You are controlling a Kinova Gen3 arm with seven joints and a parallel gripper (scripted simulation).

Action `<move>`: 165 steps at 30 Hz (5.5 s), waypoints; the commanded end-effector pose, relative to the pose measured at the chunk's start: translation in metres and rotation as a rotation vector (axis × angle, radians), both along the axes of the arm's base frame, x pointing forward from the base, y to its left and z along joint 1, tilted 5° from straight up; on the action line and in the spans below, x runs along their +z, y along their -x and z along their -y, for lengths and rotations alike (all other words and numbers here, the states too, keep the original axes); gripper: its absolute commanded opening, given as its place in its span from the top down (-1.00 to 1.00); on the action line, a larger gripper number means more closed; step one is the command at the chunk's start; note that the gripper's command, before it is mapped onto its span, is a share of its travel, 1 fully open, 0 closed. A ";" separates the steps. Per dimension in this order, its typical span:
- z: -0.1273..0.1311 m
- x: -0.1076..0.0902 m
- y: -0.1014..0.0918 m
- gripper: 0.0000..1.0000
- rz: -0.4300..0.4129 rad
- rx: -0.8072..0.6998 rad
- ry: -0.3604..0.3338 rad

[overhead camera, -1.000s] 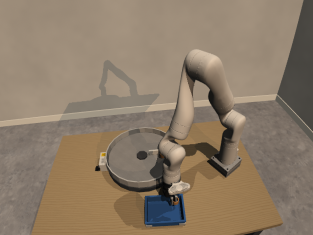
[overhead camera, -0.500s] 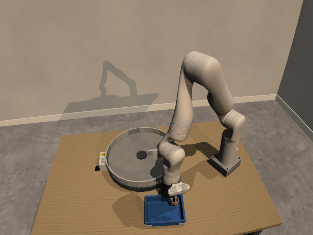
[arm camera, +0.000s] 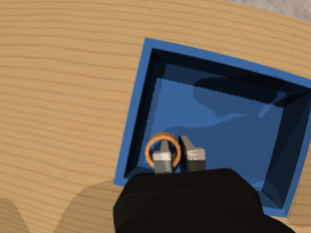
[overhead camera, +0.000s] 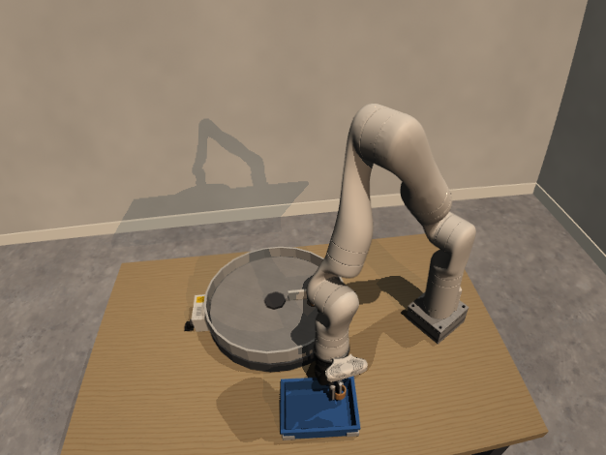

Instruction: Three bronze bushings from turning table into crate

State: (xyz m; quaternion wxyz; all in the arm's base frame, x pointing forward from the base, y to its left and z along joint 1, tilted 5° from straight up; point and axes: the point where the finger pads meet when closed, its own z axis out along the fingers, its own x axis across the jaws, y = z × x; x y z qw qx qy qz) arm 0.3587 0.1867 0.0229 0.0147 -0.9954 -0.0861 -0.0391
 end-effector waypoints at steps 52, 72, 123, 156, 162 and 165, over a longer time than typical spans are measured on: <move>-0.001 -0.026 -0.002 1.00 -0.001 0.000 0.001; -0.001 -0.029 -0.002 1.00 -0.003 0.000 0.001; -0.001 -0.029 -0.002 0.16 -0.002 0.000 0.001; -0.001 -0.029 -0.002 0.16 -0.002 0.000 0.001; -0.001 -0.027 -0.002 0.16 -0.002 0.000 0.001; -0.001 -0.024 -0.002 0.16 -0.002 0.000 0.001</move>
